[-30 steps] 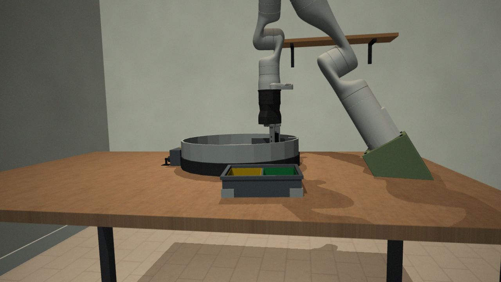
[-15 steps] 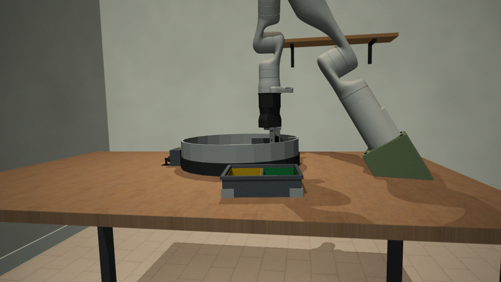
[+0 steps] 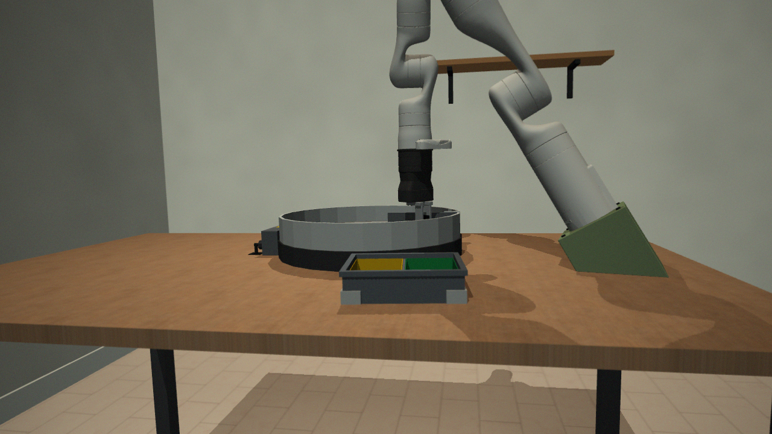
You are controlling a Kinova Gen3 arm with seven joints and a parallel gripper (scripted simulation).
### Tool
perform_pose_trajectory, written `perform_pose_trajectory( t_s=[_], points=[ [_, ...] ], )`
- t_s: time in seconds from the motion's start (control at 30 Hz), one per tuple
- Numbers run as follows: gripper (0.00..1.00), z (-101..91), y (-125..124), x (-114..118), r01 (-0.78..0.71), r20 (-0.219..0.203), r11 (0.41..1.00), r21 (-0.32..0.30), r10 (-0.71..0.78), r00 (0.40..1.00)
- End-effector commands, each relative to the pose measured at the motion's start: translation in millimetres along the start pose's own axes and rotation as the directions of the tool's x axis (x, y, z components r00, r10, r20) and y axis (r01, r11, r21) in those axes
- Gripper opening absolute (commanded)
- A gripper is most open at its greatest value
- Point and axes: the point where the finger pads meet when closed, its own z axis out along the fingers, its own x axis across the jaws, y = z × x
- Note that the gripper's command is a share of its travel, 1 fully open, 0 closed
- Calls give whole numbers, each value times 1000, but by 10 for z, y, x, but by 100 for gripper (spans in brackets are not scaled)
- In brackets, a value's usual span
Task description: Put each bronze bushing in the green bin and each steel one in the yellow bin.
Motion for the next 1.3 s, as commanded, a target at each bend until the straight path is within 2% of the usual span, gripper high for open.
perform_pose_trajectory(
  t_s=[0.0,0.27,0.3,1.27],
  points=[
    [40,13,-5,-10,-13,-5,1000,7,13,1000],
    [40,13,-5,-10,-13,-5,1000,7,13,1000],
    [0,12,-5,-8,-11,-5,1000,6,11,1000],
    [0,12,-8,-4,-10,-6,1000,7,10,1000]
  ],
)
